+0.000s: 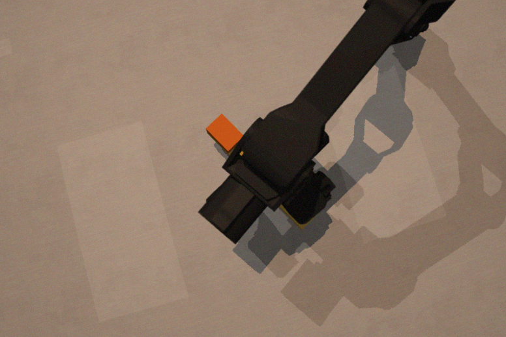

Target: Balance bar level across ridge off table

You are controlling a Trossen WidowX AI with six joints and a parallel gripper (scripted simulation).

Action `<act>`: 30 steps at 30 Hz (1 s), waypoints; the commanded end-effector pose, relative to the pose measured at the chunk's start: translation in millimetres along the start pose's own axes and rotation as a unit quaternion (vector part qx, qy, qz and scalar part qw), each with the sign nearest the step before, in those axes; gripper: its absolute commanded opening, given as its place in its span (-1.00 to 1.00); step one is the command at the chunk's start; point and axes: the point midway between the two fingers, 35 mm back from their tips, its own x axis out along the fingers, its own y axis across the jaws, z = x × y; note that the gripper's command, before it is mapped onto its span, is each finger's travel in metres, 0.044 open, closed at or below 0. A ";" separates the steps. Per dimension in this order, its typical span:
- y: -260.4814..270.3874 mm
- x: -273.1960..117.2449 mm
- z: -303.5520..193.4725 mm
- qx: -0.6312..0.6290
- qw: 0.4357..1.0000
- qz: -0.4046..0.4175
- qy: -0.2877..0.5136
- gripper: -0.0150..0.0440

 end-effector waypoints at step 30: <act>0.0 -99.9 0.3 0.000 1.000 0.000 0.000 1.00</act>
